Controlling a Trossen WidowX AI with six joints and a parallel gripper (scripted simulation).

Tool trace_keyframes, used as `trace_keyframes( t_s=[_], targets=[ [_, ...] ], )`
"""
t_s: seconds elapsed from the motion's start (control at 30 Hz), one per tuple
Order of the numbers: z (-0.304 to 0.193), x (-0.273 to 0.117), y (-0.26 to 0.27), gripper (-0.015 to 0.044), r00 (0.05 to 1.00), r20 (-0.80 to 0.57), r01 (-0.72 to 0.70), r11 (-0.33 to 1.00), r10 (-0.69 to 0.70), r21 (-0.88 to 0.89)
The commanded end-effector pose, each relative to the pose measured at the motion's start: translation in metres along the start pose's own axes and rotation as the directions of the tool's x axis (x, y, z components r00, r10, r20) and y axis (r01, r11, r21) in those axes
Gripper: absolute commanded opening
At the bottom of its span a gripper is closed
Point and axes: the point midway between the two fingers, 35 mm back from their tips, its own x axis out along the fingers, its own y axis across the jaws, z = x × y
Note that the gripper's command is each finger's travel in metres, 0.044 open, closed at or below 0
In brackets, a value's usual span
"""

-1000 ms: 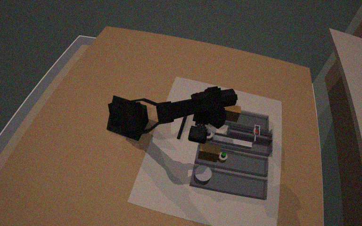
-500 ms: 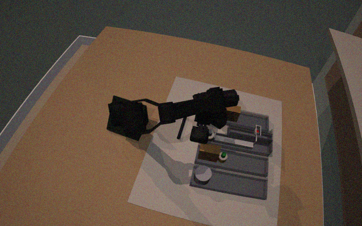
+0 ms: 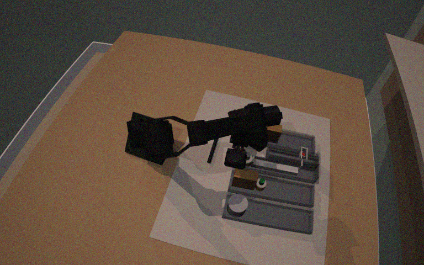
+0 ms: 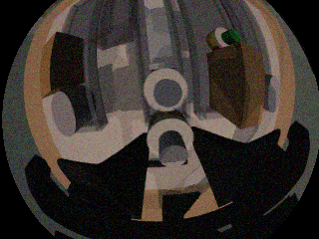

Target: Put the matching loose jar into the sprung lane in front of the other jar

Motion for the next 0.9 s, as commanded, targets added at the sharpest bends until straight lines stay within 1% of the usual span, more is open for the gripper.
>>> trace_keyframes(
  t_s=[0.0, 0.87],
  targets=[
    [0.009, -0.003, -0.002, 0.0, 1.0, 0.024, 0.005, 1.0, -0.005, 0.01],
    [0.019, -0.006, -0.003, 0.0, 1.0, 0.024, 0.005, 1.0, -0.005, 0.011]
  ],
)
